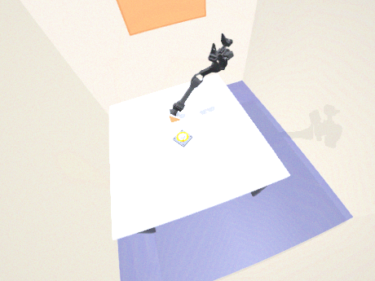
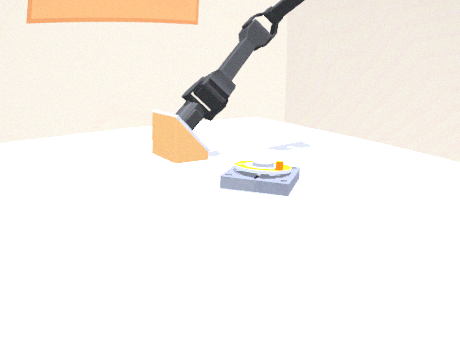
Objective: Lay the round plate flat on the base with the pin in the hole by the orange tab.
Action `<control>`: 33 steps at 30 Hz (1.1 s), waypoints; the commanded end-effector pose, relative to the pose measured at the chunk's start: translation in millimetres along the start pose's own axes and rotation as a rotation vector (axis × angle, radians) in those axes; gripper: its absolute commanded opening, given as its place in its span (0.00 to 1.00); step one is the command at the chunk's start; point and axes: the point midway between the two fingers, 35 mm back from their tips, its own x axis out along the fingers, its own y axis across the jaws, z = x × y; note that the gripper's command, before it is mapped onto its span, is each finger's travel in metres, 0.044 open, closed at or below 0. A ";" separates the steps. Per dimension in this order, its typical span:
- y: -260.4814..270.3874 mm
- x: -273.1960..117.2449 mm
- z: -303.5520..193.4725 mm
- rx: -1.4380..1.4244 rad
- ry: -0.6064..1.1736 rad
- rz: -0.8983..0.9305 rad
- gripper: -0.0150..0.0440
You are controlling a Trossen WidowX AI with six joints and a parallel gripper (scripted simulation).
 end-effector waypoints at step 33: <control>422.9 -135.0 130.2 -0.137 -0.658 1.173 0.25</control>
